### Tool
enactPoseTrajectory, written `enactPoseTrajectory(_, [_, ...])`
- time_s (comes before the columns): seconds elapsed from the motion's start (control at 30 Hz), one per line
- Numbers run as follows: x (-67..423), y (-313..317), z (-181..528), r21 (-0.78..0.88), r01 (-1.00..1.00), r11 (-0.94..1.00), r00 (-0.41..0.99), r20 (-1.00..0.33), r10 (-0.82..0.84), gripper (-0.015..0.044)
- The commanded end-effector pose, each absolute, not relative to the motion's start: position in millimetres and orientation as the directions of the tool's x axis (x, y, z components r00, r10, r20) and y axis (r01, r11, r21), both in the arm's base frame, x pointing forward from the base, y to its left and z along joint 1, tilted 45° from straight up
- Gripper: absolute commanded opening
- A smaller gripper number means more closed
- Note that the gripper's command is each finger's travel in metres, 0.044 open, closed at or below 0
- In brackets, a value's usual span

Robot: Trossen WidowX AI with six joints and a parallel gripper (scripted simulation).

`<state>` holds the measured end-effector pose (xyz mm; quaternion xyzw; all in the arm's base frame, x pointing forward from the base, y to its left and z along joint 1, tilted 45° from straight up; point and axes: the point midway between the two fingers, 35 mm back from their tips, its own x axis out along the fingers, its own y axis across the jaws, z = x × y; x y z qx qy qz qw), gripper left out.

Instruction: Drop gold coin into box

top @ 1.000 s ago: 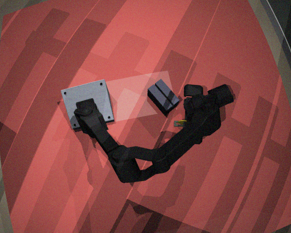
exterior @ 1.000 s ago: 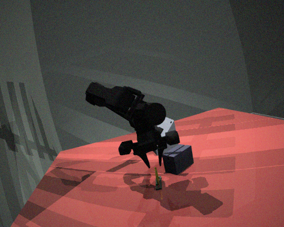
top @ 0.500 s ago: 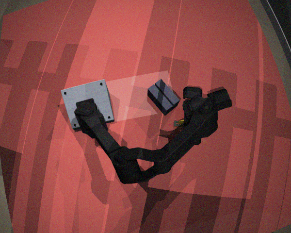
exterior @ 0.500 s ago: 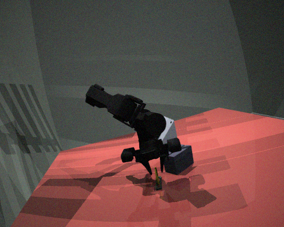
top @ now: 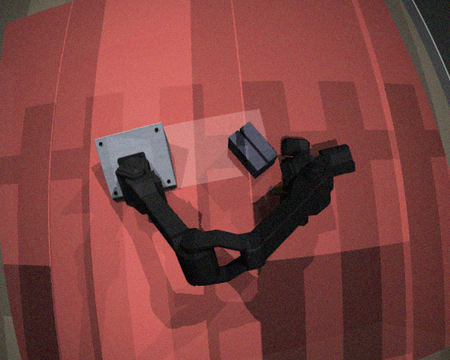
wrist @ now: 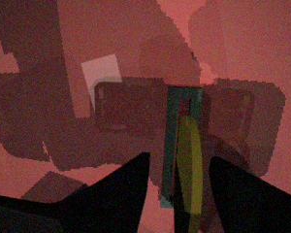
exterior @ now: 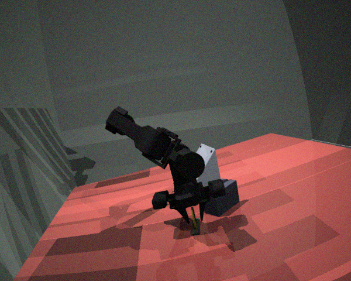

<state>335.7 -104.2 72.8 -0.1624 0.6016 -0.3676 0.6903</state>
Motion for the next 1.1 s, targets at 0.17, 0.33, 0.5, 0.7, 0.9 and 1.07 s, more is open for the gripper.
enactPoseTrajectory(0.17, [331.8, -112.2, 65.1, -0.675, 0.305, 0.672, -0.005, -0.706, -0.708, 0.0108])
enactPoseTrajectory(0.33, [331.8, -112.2, 65.1, -0.675, 0.305, 0.672, -0.005, -0.706, -0.708, 0.0])
enactPoseTrajectory(0.5, [331.8, -112.2, 65.1, -0.675, 0.305, 0.672, -0.005, -0.706, -0.708, 0.0])
enactPoseTrajectory(0.7, [331.8, -111.9, 65.4, -0.675, 0.305, 0.672, -0.004, -0.706, -0.708, 0.0])
enactPoseTrajectory(0.9, [333.9, -102.0, 74.2, -0.673, 0.305, 0.674, -0.004, -0.709, -0.706, 0.0])
enactPoseTrajectory(1.07, [335.3, -92.6, 82.6, -0.671, 0.304, 0.676, -0.003, -0.71, -0.704, 0.0])
